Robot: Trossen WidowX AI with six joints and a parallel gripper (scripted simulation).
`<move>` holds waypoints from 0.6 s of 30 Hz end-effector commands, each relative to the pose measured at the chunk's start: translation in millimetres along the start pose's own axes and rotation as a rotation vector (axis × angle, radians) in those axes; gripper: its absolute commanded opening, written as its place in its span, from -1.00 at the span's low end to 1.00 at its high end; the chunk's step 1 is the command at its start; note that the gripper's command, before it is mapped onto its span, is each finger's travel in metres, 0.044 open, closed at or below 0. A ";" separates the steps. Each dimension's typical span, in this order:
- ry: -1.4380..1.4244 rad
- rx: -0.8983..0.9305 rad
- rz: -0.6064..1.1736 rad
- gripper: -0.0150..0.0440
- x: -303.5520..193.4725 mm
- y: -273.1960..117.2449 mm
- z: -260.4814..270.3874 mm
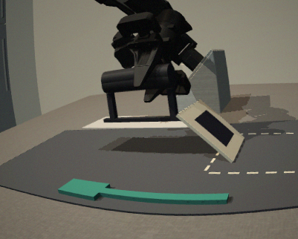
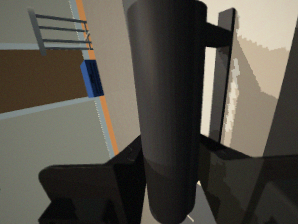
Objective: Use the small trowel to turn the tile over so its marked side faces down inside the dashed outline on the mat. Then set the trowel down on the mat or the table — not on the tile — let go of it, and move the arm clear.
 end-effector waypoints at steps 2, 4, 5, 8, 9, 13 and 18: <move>0.010 0.018 0.009 -0.49 -12.3 -5.3 8.7; 0.011 0.018 0.009 -0.49 -16.1 -6.5 9.3; 0.011 0.018 0.010 -0.49 -18.1 -7.0 9.6; 0.011 0.018 0.010 -0.49 -24.0 -8.5 10.0; 0.011 0.018 0.010 -0.49 -26.0 -8.9 10.1; 0.012 0.018 0.010 -0.49 -34.1 -10.1 9.8; 0.012 0.018 0.010 -0.49 -44.0 -10.7 8.5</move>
Point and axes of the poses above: the point midway between the two fingers, 35 mm back from their tips, its own y axis out along the fingers, its own z axis across the jaws, x = y × z, the point moved 5 cm from there along -y, back along the fingers, and after that the axes turned 12 degrees about y, right-handed, at the moved point
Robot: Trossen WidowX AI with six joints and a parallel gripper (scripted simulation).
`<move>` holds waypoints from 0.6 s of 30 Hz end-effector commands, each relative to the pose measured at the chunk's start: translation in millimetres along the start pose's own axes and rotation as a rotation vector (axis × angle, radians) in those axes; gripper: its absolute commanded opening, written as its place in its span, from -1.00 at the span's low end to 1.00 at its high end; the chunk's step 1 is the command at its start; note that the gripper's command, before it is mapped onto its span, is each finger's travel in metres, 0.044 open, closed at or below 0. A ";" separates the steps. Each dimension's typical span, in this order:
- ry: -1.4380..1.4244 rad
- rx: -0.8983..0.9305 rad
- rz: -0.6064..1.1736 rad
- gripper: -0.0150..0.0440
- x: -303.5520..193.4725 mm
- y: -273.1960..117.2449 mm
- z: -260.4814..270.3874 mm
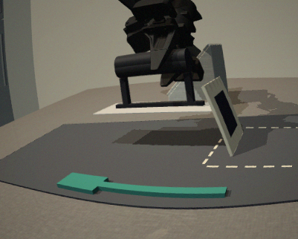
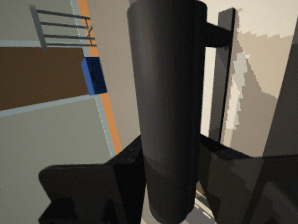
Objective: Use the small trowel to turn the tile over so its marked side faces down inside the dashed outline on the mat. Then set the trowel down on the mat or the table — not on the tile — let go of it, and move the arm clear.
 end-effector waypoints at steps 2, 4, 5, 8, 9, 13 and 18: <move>0.009 0.015 0.006 -0.49 -12.7 -2.4 4.0; 0.010 0.015 0.007 -0.49 -16.6 -2.2 2.9; 0.010 0.015 0.007 -0.49 -18.6 -2.0 2.3; 0.010 0.016 0.007 -0.49 -24.2 -1.3 0.3; 0.010 0.016 0.007 -0.49 -26.1 -0.9 -0.5; 0.010 0.016 0.007 -0.49 -32.1 0.5 -3.4; 0.010 0.016 0.007 -0.49 -32.4 0.5 -3.5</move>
Point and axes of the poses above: the point midway between the two fingers, 35 mm back from their tips, its own y axis out along the fingers, its own z axis across the jaws, x = y × z, the point moved 5 cm from there along -y, back along the fingers, and after that the axes turned 12 degrees about y, right-handed, at the moved point
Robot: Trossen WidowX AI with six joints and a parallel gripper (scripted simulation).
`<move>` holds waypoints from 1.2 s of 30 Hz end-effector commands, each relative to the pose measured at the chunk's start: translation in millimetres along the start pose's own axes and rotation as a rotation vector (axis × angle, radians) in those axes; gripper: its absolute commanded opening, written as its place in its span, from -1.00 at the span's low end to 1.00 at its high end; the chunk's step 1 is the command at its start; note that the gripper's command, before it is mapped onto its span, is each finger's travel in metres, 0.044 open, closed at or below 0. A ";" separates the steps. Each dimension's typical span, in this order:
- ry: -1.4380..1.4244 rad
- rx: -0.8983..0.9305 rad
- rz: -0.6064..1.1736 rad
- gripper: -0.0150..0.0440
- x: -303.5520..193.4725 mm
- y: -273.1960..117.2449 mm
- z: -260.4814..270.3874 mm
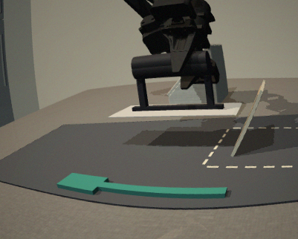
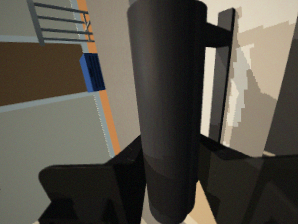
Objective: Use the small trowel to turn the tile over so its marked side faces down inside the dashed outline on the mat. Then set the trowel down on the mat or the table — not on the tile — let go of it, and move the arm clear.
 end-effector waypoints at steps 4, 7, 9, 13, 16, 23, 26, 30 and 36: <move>0.017 0.018 0.001 -0.49 -0.5 -2.3 8.0; 0.016 0.018 0.001 -0.49 10.2 -6.0 15.9; 0.016 0.018 0.001 -0.49 18.1 -8.8 21.1; 0.016 0.018 0.001 -0.49 34.0 -14.7 30.4; 0.015 0.018 0.000 -0.49 46.2 -19.4 36.3; 0.015 0.018 0.000 -0.49 52.0 -21.7 38.9; 0.015 0.018 0.000 -0.49 52.0 -21.7 38.9; 0.015 0.018 0.000 -0.49 52.0 -21.7 38.9; 0.015 0.018 0.000 -0.49 52.0 -21.7 38.9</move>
Point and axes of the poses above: the point midway between the two fingers, 35 mm back from their tips, its own y axis out along the fingers, its own z axis across the jaws, x = y × z, the point moved 5 cm from there along -y, back along the fingers, and after that the axes turned 12 degrees about y, right-handed, at the moved point
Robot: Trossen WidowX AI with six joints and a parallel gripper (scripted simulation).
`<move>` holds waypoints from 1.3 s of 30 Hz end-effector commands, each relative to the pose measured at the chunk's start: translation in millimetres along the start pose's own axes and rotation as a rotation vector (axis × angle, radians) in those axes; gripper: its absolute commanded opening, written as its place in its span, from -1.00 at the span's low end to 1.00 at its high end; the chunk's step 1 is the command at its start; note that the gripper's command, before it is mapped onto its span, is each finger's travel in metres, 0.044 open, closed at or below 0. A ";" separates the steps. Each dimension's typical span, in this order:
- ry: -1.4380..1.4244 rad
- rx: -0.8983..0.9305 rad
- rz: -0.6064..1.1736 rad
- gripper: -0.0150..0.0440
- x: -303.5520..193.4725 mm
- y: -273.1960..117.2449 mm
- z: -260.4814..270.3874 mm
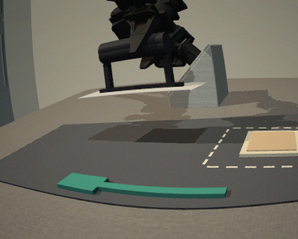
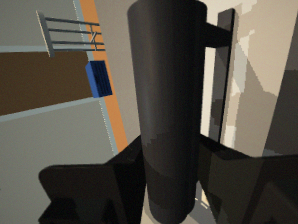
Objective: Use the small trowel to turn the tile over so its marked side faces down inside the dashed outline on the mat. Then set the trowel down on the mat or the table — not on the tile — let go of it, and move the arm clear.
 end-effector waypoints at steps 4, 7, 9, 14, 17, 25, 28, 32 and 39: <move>-0.006 0.004 0.010 -0.49 -1.5 -1.2 0.8; -0.006 0.004 0.010 -0.49 -1.5 -1.2 0.8; -0.006 0.004 0.010 -0.49 -1.5 -1.2 0.8; -0.006 0.004 0.010 -0.49 -1.5 -1.2 0.8; -0.006 0.004 0.010 -0.49 -1.5 -1.2 0.8; -0.001 0.000 0.000 -0.49 0.1 0.0 0.0; -0.021 -0.010 0.006 -0.49 0.8 2.8 1.3; -0.132 -0.065 0.046 -0.49 6.1 18.4 8.9; -0.317 -0.159 0.133 -0.49 25.6 45.3 20.1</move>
Point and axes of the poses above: the point midway between the two fingers, 35 mm back from their tips, its own y axis out along the fingers, its own z axis across the jaws, x = y × z, the point moved 5 cm from there along -y, back along the fingers, and after that the axes turned 12 degrees about y, right-handed, at the moved point
